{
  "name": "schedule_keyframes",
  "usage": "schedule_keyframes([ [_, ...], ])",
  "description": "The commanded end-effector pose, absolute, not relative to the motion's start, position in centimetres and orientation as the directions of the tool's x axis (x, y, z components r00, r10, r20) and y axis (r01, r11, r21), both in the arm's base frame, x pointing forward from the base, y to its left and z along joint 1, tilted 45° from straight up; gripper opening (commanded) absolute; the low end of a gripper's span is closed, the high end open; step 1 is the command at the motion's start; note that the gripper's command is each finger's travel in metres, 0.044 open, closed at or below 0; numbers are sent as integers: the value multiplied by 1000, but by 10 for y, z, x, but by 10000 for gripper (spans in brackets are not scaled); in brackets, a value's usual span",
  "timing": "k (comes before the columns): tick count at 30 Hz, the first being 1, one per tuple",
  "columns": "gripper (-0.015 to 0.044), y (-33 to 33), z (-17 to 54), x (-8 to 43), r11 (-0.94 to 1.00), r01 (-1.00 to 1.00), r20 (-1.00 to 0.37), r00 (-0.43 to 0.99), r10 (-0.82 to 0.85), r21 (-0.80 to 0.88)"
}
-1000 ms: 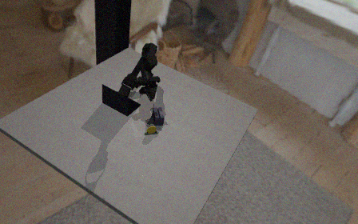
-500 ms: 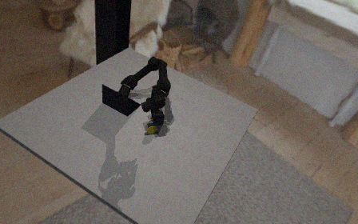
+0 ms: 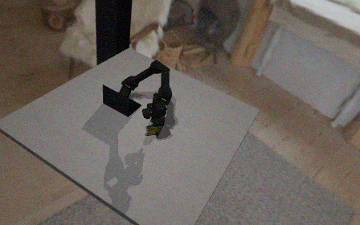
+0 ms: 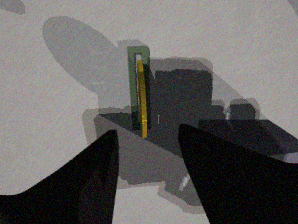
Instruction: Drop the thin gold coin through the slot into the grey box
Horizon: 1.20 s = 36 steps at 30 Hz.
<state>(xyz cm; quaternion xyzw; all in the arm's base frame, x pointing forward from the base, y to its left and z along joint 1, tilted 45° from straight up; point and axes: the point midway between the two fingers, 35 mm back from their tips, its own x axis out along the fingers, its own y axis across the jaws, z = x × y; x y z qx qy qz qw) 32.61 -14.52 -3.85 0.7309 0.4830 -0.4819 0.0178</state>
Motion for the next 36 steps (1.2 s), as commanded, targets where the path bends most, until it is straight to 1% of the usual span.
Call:
schedule_keyframes([
  [1, 161, -137, -47, 326, -532, 719, -717, 68, 694, -447],
  [36, 161, -101, -86, 331, -532, 720, -716, 69, 695, -447],
])
